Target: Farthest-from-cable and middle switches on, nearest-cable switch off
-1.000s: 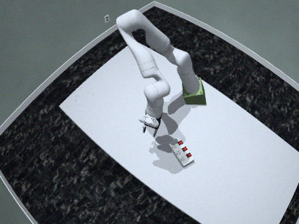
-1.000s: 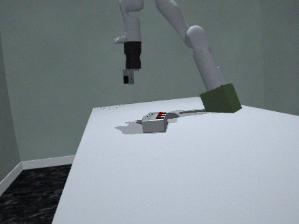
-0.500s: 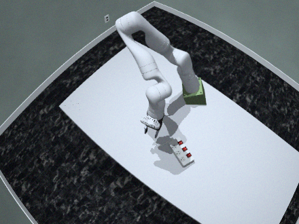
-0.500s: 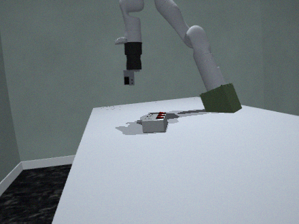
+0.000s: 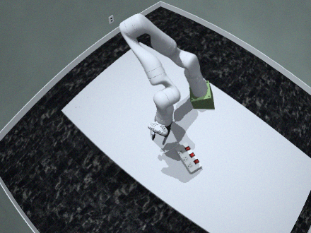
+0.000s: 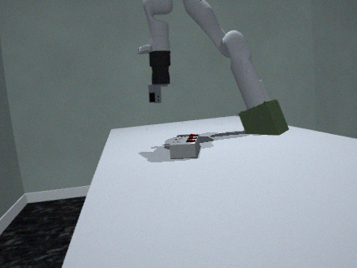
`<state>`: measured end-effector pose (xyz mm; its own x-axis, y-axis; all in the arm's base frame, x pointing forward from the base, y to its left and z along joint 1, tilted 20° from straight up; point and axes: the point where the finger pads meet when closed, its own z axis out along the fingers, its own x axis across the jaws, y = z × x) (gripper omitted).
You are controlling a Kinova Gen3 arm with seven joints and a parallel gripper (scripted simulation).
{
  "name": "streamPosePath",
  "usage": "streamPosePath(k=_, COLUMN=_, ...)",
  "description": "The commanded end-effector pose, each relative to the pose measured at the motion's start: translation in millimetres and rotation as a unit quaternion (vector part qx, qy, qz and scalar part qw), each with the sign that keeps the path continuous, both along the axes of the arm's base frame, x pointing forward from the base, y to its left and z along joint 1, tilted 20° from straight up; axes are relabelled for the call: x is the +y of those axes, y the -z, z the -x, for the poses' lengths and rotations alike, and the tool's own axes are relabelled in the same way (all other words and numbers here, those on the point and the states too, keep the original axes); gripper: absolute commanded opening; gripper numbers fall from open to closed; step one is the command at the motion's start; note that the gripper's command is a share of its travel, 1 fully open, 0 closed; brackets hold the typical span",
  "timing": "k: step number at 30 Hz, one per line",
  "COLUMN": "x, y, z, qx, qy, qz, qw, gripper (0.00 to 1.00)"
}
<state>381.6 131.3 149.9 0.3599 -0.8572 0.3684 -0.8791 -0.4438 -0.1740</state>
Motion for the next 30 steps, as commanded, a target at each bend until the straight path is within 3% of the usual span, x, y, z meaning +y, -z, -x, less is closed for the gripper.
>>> streamPosePath(k=1, x=5, y=3.3, z=1.4, qx=0.000, qy=0.003, qz=-0.002, qw=1.000, gripper=1.00)
streamPosePath(k=30, x=17, y=14.6, z=5.5, qx=-0.003, qy=0.026, qz=-0.011, qw=1.000, gripper=1.00)
